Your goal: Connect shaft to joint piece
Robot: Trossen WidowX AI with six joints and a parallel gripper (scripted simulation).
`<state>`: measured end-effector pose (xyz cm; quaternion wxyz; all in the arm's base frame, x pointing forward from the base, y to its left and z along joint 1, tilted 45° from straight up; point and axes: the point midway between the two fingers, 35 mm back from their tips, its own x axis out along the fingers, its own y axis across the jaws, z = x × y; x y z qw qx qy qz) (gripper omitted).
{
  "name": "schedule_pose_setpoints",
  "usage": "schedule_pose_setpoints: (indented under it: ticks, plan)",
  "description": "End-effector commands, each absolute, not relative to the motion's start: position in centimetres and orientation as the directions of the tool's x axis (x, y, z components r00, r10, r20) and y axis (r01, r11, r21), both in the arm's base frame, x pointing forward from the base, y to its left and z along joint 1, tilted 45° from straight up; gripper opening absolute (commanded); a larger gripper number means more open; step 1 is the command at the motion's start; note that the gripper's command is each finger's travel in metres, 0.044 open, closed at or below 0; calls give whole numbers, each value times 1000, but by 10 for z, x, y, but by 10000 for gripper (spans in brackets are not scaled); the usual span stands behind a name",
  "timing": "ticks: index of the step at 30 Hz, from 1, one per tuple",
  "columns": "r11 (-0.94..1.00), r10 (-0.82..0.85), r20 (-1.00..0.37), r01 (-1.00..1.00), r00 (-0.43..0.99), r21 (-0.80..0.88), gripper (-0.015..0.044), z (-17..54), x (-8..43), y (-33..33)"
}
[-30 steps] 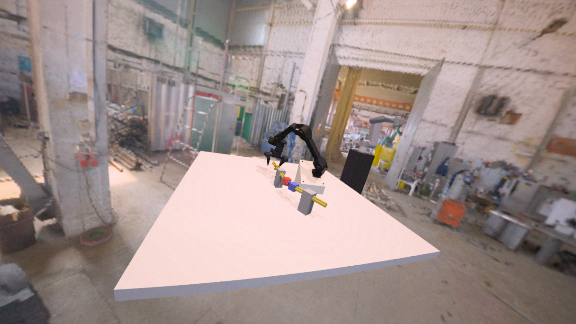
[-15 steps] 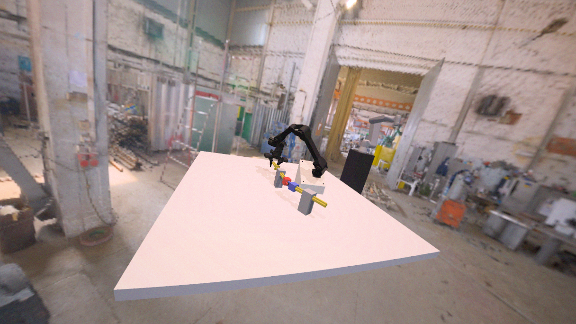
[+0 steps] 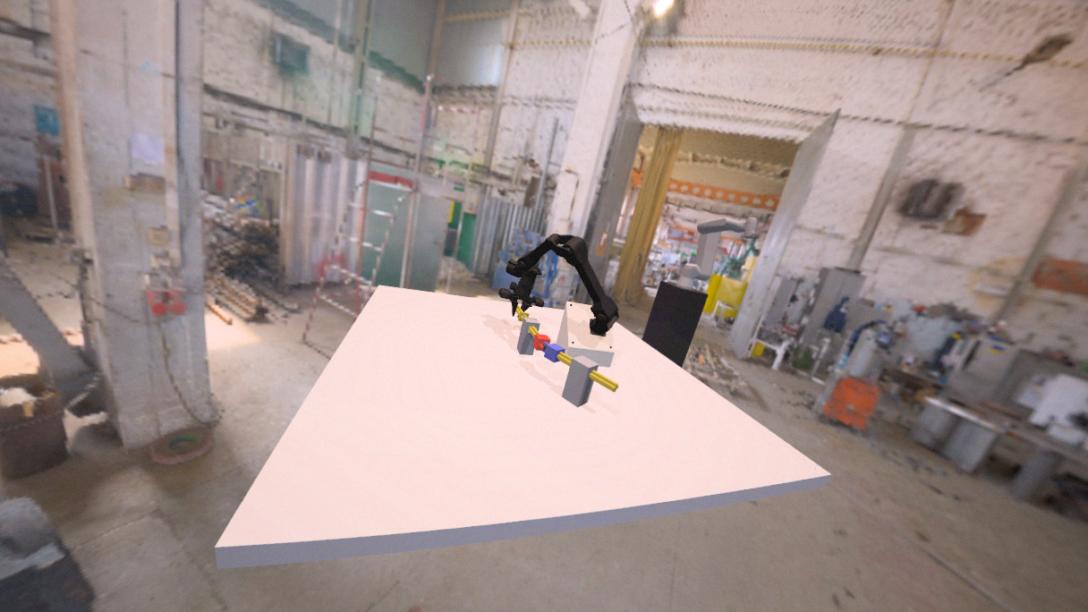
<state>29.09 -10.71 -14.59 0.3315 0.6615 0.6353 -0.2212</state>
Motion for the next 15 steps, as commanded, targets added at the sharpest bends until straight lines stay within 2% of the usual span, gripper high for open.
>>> schedule_pose_setpoints:
  ticks: [1,15]
  plan:
    - [23,695,-713,988,96,156,69,-146,291,-107]
    - [27,694,-714,987,95,157,67,-146,291,-107]
